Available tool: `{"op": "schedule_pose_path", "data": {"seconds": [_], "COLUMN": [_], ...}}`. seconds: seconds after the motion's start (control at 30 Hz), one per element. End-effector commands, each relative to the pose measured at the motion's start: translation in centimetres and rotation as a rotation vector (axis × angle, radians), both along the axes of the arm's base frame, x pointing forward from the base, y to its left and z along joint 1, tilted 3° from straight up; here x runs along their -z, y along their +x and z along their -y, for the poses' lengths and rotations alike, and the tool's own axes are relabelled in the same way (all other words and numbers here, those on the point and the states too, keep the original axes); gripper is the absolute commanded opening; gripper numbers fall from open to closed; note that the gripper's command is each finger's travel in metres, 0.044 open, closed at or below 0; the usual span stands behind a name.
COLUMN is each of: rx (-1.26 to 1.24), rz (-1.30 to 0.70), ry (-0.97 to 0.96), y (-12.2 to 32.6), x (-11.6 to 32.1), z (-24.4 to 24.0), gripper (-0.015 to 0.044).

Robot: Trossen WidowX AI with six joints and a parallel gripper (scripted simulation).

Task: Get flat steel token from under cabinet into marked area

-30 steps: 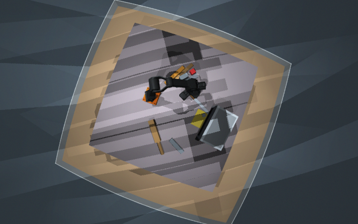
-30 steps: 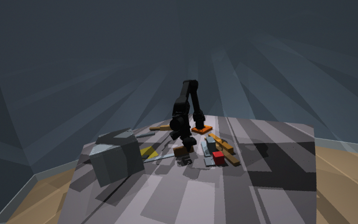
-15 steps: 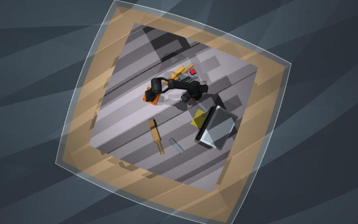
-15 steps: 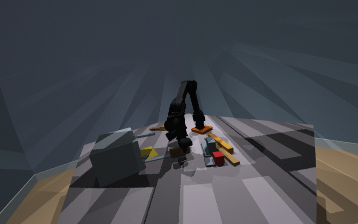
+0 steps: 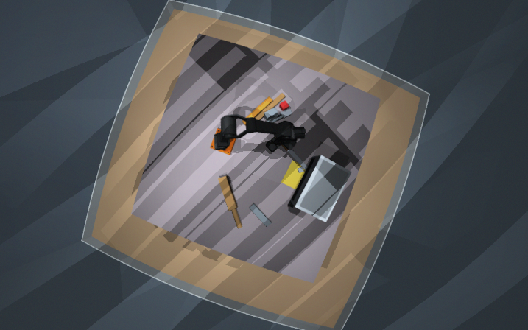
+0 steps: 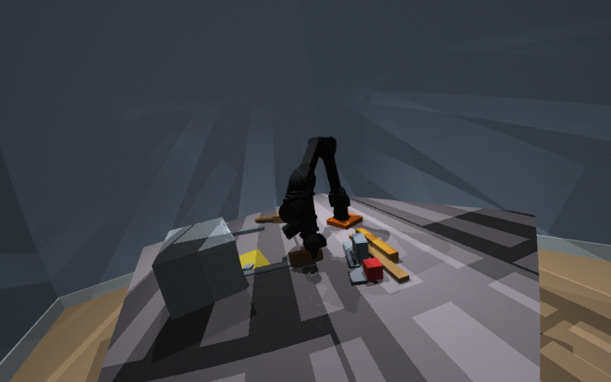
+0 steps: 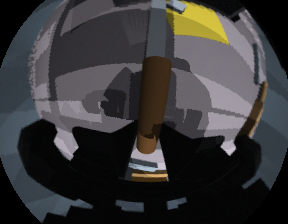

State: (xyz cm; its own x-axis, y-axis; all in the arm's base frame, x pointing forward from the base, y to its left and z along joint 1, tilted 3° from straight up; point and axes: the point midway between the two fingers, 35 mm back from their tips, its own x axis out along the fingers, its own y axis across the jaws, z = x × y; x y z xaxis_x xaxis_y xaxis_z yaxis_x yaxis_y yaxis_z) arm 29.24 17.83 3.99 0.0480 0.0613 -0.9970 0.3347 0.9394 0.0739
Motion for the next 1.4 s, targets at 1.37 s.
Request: {"op": "schedule_pose_path", "data": {"seconds": [1.37], "rx": [0.003], "rz": [-0.003], "ry": [-0.006], "y": [-5.6], "x": [0.3], "z": [-2.2], "gripper": [0.0000]}}
